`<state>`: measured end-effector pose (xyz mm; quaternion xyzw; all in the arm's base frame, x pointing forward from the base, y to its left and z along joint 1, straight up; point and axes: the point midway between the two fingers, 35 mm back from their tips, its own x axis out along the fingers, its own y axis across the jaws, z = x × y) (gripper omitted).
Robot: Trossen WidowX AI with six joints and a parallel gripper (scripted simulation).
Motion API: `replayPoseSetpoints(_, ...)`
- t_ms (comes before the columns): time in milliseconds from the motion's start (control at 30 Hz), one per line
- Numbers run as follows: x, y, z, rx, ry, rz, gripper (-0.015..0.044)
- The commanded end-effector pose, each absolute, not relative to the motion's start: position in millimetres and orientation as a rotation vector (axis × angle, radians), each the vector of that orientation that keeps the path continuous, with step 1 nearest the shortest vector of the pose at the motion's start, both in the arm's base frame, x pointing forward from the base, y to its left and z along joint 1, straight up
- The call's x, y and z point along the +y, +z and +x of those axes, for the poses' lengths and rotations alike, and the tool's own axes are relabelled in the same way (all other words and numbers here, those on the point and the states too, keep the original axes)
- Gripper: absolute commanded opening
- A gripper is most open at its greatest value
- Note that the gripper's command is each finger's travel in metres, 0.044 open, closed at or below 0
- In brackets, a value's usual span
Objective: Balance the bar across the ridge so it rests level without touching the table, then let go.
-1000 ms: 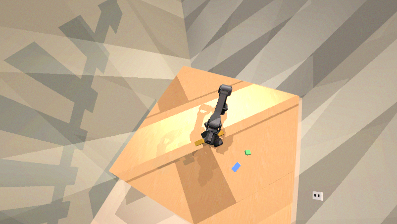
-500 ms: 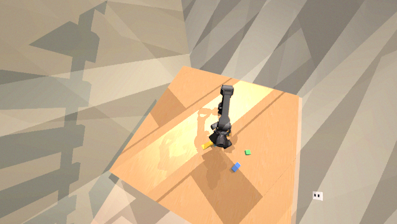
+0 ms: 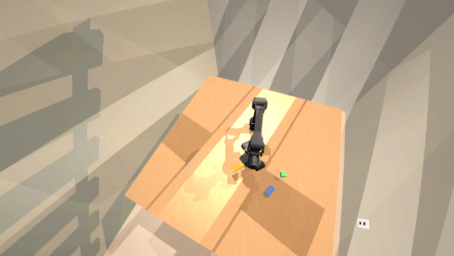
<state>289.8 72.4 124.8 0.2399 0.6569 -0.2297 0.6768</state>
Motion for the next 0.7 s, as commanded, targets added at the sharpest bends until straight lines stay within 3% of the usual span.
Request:
replayPoseSetpoints(0, 72.5, 118.1, 289.2, 1.479, -0.519, 0.545, 0.0)
replayPoseSetpoints(667, 71.2, 100.1, 288.6, 1.479, -0.519, 0.545, 0.0)
